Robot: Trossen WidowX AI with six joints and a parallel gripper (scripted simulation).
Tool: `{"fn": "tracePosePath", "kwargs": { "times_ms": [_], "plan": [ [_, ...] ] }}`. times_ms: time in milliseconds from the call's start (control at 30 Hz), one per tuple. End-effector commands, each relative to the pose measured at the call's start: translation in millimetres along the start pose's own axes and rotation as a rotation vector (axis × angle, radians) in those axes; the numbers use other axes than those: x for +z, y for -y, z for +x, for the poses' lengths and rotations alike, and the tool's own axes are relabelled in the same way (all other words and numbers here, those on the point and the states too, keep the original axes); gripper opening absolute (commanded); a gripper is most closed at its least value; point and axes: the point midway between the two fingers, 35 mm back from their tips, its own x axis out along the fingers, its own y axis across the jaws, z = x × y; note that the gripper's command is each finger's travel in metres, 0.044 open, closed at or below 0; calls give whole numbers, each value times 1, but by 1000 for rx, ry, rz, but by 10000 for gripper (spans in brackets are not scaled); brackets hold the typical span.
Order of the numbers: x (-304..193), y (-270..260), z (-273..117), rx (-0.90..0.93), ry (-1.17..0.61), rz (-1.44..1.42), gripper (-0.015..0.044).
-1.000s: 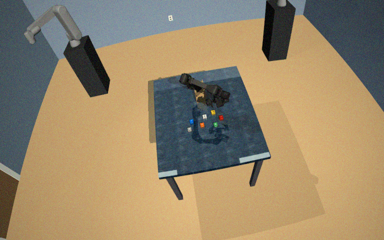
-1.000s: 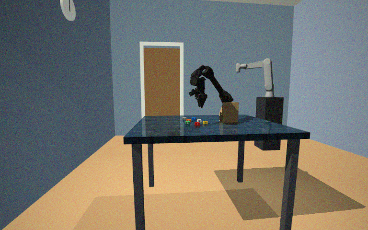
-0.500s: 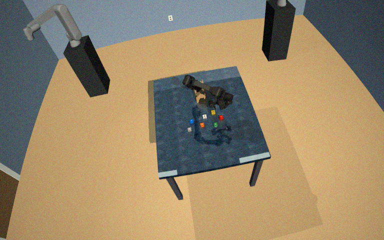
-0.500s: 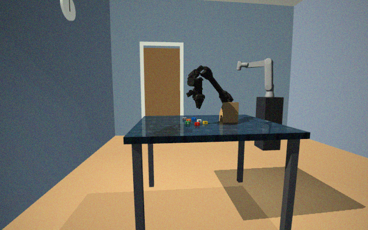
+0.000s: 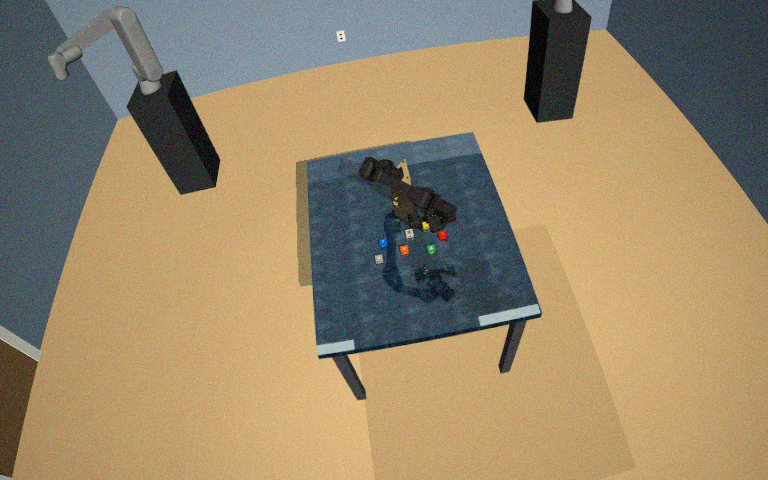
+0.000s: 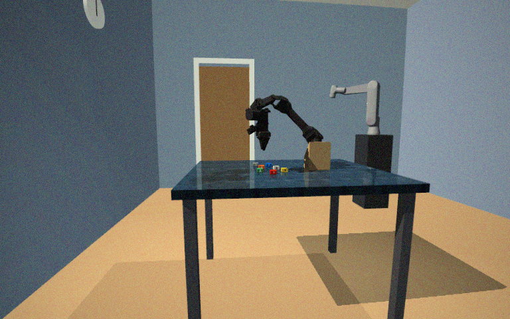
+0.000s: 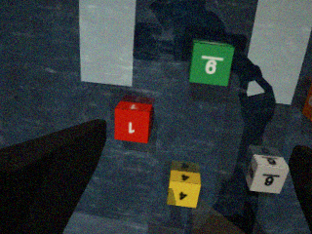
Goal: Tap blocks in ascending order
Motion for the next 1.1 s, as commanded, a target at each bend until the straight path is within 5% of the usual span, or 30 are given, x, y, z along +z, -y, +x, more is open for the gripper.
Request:
{"fn": "tracePosePath", "kwargs": {
  "times_ms": [0,667,933,1067],
  "plan": [
    [7,6,-3,-1,8,-13,400],
    [7,9,-3,-1,8,-13,400],
    [-2,119,-3,-6,7,-15,400],
    [-4,129,-3,-8,6,-15,400]
  ]
}}
